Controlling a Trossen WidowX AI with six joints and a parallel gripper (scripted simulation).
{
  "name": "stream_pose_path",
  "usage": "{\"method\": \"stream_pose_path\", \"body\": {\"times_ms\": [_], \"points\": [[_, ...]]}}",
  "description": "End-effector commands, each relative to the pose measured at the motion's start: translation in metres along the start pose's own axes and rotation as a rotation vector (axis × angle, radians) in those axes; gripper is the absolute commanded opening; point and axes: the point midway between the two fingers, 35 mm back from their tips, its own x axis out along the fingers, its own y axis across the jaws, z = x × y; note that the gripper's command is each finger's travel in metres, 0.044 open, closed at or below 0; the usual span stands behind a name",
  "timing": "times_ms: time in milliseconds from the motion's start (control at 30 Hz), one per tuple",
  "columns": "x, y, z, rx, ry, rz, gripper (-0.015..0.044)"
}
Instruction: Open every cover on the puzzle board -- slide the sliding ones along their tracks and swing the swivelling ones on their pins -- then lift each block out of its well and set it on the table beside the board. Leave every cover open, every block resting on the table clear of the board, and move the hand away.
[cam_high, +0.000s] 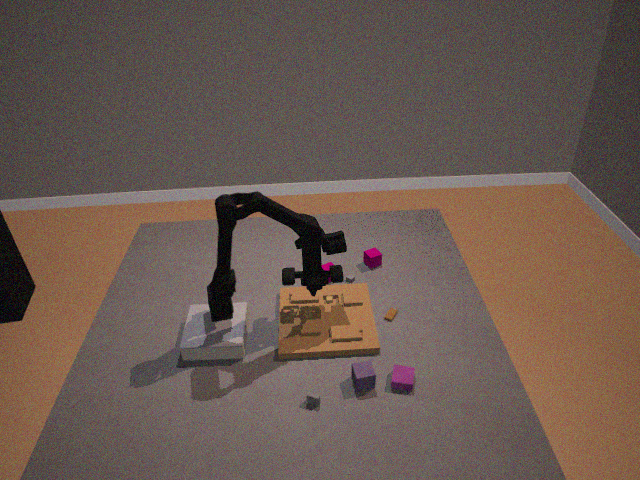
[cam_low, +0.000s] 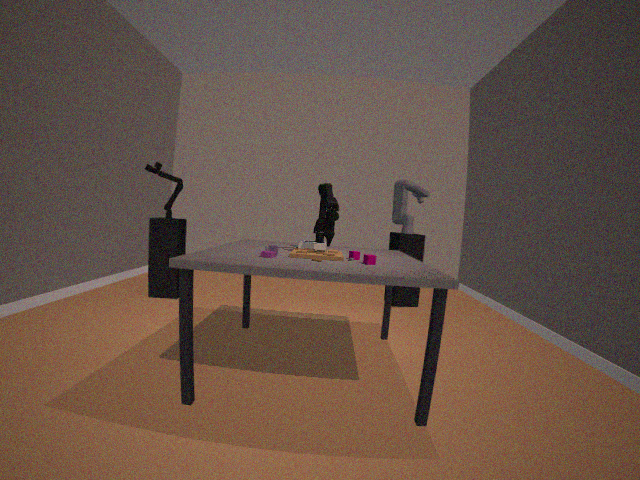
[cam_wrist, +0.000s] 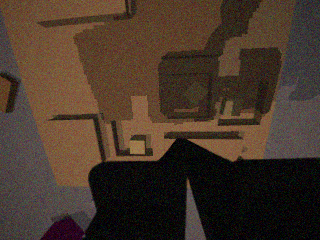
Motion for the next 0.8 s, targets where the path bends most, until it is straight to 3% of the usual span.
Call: {"method": "stream_pose_path", "body": {"times_ms": [0, 333, 767], "points": [[-0.006, 0.002, -0.001, 0.004, 0.003, 0.004, 0.0000], [-0.012, 0.002, 0.002, -0.029, 0.000, 0.000, 0.0000], [-0.020, 0.036, 0.061, -0.604, -0.005, 0.003, 0.0000]]}}
